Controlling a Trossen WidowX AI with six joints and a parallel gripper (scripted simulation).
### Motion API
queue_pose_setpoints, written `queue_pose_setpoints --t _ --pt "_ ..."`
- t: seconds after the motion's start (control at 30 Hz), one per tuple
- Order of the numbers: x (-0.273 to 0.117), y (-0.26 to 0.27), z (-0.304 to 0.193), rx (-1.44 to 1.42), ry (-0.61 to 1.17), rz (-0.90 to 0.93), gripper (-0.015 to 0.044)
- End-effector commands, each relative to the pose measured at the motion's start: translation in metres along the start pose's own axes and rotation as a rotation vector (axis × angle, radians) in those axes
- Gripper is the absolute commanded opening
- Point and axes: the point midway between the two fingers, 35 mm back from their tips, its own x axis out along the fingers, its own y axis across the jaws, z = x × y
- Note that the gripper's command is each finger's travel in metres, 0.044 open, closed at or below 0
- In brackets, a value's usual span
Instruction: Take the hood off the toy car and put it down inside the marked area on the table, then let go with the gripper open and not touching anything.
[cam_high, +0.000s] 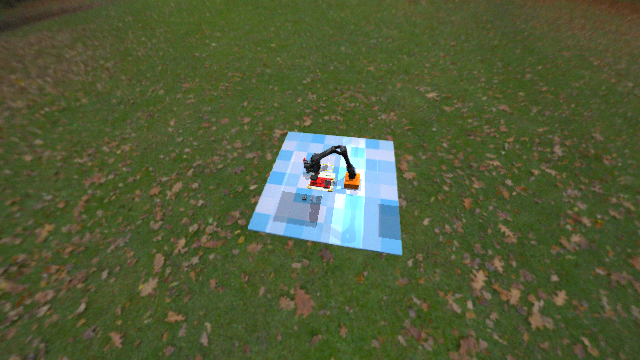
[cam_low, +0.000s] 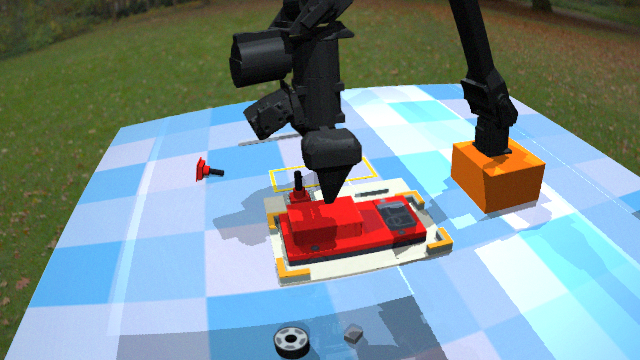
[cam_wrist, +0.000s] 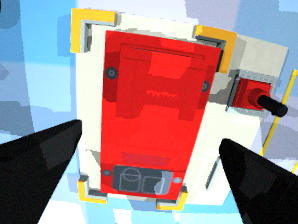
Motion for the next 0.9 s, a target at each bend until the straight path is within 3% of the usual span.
queue_pose_setpoints --t 0.0,0.87 --pt "0.006 -0.001 -0.002 -0.005 0.009 -0.007 0.0440" --pt "0.024 -0.002 -0.001 -0.005 0.009 -0.008 0.0440"
